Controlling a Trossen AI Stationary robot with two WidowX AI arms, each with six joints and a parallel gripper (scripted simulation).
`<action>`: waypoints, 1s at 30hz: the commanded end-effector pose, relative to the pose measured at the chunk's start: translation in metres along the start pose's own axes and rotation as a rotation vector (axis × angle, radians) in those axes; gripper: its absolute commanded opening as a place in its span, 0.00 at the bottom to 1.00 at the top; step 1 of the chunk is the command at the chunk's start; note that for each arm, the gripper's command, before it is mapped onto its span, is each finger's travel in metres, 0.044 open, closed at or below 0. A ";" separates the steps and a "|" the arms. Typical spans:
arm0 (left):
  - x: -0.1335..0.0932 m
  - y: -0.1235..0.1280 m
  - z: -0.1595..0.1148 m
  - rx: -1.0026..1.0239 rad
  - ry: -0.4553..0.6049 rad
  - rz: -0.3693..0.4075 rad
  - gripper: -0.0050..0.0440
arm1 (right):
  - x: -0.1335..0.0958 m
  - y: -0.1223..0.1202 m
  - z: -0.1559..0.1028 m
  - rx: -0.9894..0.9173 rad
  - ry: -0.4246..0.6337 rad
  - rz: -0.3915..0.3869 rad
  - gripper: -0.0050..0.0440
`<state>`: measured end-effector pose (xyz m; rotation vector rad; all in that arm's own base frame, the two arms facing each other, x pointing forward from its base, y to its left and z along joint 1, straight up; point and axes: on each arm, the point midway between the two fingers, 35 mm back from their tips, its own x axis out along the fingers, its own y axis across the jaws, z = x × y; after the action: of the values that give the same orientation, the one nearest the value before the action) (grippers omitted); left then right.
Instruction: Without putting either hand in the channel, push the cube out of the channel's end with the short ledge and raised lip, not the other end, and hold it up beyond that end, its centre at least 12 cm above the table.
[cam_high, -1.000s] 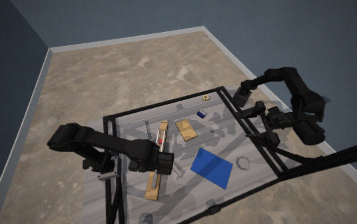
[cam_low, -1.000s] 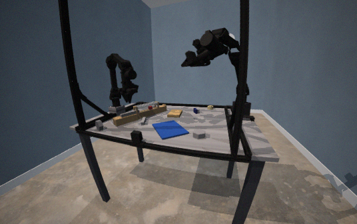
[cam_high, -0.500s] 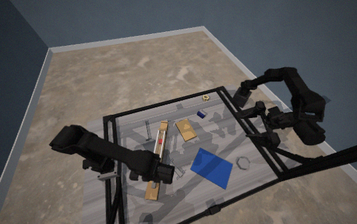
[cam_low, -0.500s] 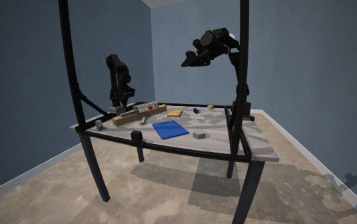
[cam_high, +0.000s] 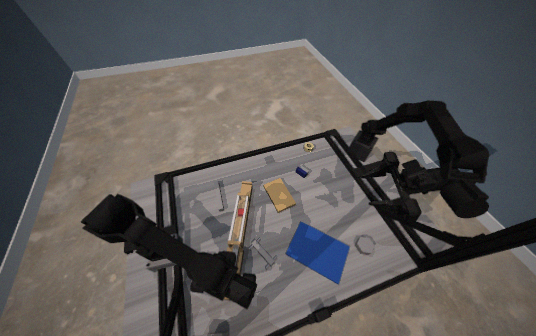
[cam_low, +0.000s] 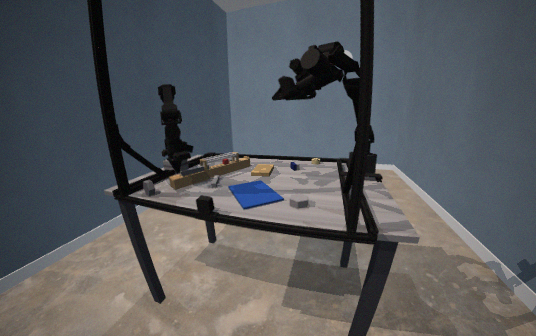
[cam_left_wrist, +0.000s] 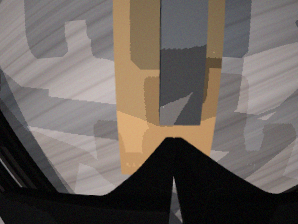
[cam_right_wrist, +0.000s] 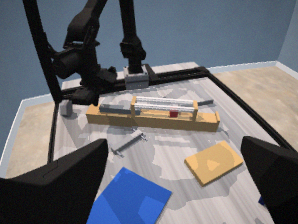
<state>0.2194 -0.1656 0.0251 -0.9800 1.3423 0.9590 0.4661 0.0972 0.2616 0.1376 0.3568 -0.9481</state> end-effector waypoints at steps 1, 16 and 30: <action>0.005 0.002 0.001 -0.007 -0.006 0.011 0.10 | 0.000 0.000 0.001 0.001 -0.004 -0.002 0.92; 0.005 0.002 0.023 -0.007 -0.006 0.011 0.10 | 0.000 0.000 0.001 0.001 -0.004 -0.002 0.92; 0.004 0.003 0.042 -0.007 -0.006 0.011 0.10 | 0.000 0.000 0.001 0.001 -0.004 -0.002 0.92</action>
<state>0.2301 -0.1319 0.0216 -0.9777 1.3426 0.9695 0.4661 0.0970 0.2616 0.1377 0.3567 -0.9484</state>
